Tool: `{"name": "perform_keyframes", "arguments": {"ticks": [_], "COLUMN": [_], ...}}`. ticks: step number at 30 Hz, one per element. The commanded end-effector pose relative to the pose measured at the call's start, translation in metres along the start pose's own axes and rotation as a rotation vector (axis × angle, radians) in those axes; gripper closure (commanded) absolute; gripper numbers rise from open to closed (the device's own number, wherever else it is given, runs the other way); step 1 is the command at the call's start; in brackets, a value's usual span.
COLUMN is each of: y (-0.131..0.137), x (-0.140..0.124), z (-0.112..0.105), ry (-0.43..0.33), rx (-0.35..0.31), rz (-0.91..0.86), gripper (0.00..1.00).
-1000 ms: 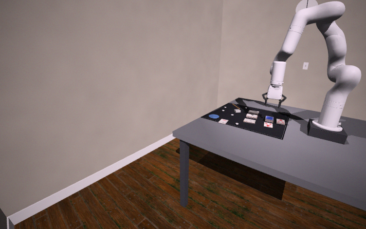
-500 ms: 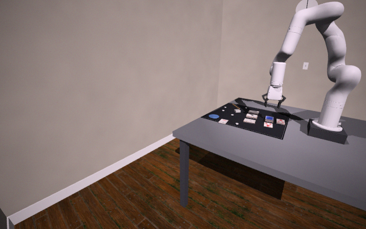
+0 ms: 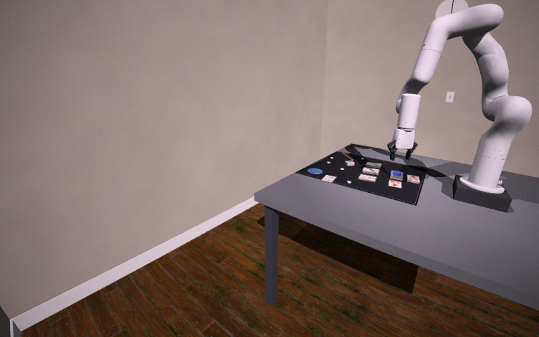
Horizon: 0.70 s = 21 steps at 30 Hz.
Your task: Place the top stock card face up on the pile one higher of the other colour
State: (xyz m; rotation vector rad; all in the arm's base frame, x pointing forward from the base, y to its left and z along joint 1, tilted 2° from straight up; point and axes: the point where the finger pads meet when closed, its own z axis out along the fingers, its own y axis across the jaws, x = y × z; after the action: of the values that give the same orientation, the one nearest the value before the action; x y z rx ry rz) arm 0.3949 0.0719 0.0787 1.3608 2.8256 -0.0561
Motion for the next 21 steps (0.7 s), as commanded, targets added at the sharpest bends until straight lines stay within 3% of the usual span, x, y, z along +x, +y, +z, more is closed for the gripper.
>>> {"name": "perform_keyframes", "arguments": {"ticks": [1,11,14,21], "y": [0.001,0.000,0.000,0.000], "x": [-0.001,-0.002,-0.002,-0.003], "z": [0.002,0.011,0.011,0.018], "ry": [-0.002,-0.005,-0.005,-0.006], "rx": [-0.001,0.001,0.001,0.002], "rz": [-0.113,-0.439,-0.445,-0.710], "gripper": [0.00,0.00,0.00,0.00]}}
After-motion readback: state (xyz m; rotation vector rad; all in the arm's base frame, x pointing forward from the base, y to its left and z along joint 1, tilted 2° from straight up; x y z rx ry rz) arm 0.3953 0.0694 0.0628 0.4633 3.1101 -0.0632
